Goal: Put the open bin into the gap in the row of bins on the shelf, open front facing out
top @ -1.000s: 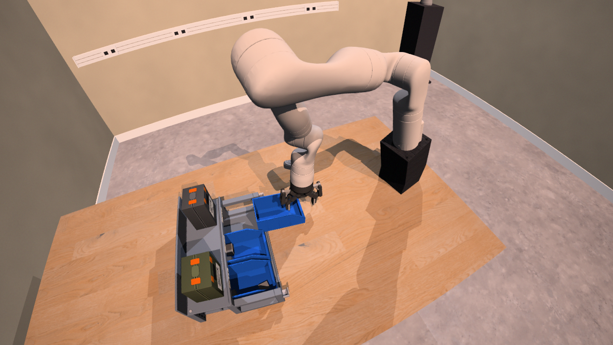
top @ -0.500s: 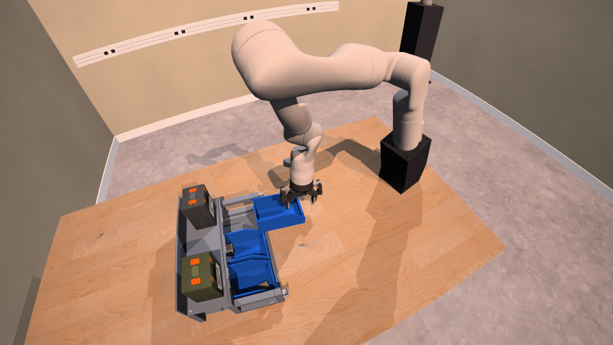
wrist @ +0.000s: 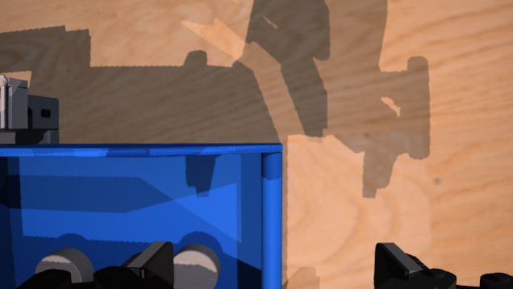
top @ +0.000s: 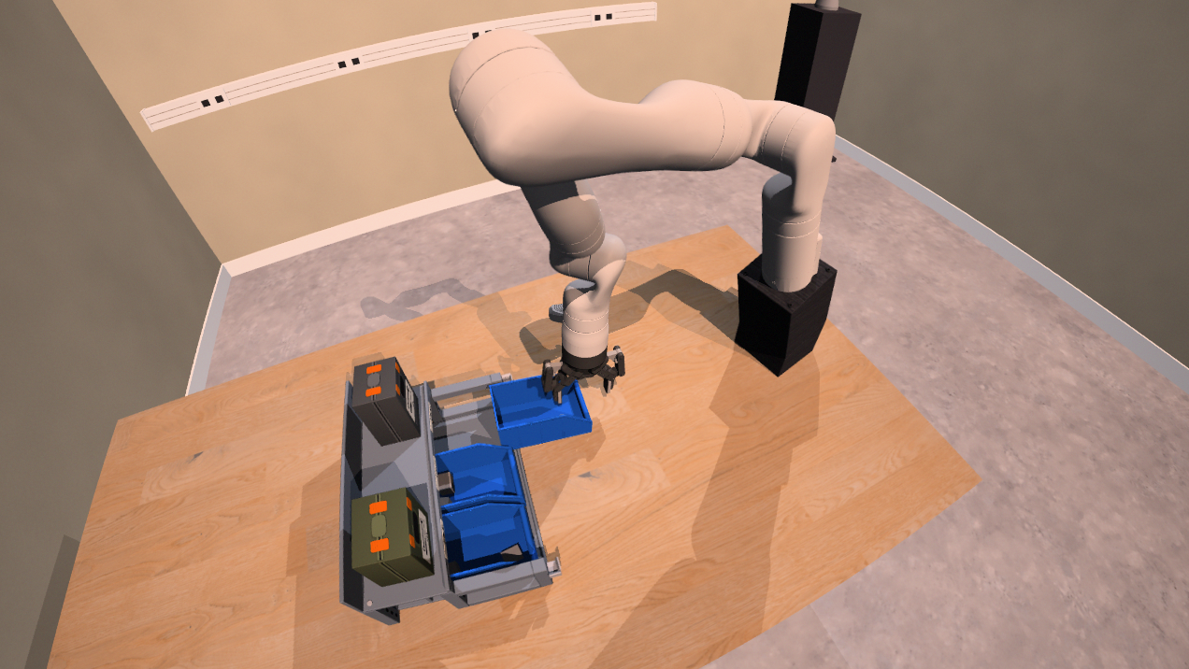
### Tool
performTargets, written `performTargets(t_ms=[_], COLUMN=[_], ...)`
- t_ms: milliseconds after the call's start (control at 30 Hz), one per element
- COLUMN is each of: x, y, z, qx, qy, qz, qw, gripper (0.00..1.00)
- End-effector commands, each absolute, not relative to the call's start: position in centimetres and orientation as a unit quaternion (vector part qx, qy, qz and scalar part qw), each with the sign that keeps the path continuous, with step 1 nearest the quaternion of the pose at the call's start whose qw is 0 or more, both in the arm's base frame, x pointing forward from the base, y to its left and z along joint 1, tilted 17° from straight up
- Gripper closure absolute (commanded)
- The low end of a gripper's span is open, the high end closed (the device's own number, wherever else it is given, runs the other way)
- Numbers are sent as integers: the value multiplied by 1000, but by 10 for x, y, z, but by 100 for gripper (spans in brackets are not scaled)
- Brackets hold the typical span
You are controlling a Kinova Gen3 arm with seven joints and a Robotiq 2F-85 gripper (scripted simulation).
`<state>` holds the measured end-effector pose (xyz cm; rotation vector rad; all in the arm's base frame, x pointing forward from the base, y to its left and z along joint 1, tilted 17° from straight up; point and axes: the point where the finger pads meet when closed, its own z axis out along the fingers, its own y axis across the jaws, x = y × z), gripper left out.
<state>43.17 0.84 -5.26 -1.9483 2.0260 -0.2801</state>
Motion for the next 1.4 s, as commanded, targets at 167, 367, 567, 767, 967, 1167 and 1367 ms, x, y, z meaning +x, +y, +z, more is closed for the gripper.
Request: performTargets(t_ms=[167,367,567,767,967,1167,1367], x=[432,432,432,435,435,435,439], y=[8,8,8,9,9,9,9], z=[-50,-49,-49,-57,-59,-59,-68], qx=[-681,-681,-681,-681,-681,-681,-681], qy=[708,708,708,708,708,708,708], qz=[-98,-98,-98,-98,-98,-98,-98], qw=[158,158,158,158,158,158,158], gripper=[0,0,0,0,0,0,0])
